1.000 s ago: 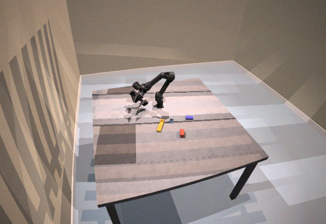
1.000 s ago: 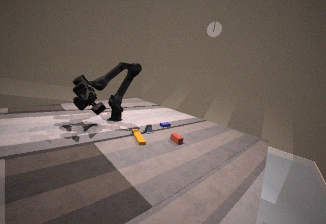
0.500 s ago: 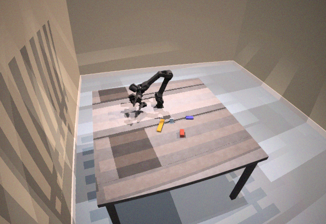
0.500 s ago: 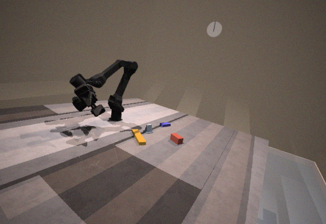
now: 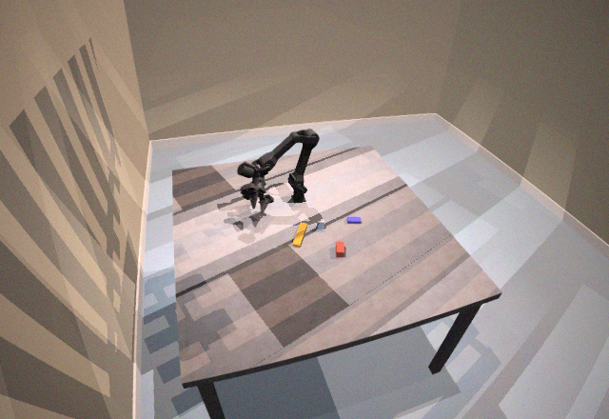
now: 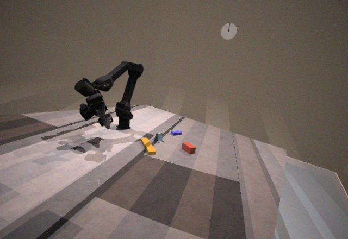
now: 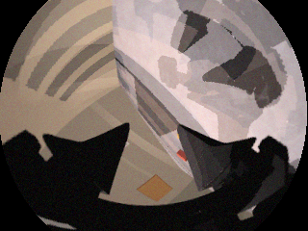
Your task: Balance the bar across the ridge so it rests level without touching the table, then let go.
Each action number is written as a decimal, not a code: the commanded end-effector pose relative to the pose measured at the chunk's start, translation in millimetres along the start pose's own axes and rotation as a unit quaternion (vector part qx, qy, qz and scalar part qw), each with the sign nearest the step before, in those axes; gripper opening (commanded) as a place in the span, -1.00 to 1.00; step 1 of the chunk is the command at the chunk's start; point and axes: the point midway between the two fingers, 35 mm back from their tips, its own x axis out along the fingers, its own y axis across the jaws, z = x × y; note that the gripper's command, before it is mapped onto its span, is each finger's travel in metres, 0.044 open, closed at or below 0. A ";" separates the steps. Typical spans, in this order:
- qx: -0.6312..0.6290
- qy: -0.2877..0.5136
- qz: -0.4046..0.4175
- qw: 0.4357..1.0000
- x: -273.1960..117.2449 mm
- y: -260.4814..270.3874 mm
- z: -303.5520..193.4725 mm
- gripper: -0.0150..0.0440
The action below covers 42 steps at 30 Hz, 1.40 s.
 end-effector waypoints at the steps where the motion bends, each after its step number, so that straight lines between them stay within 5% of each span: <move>1: -0.032 0.001 -0.029 0.999 10.5 2.7 -5.0 0.58; 22: -0.200 0.030 -0.186 0.962 59.5 -8.9 -44.6 0.58; 42: -0.387 0.082 -0.315 0.863 90.1 -28.9 -94.2 0.58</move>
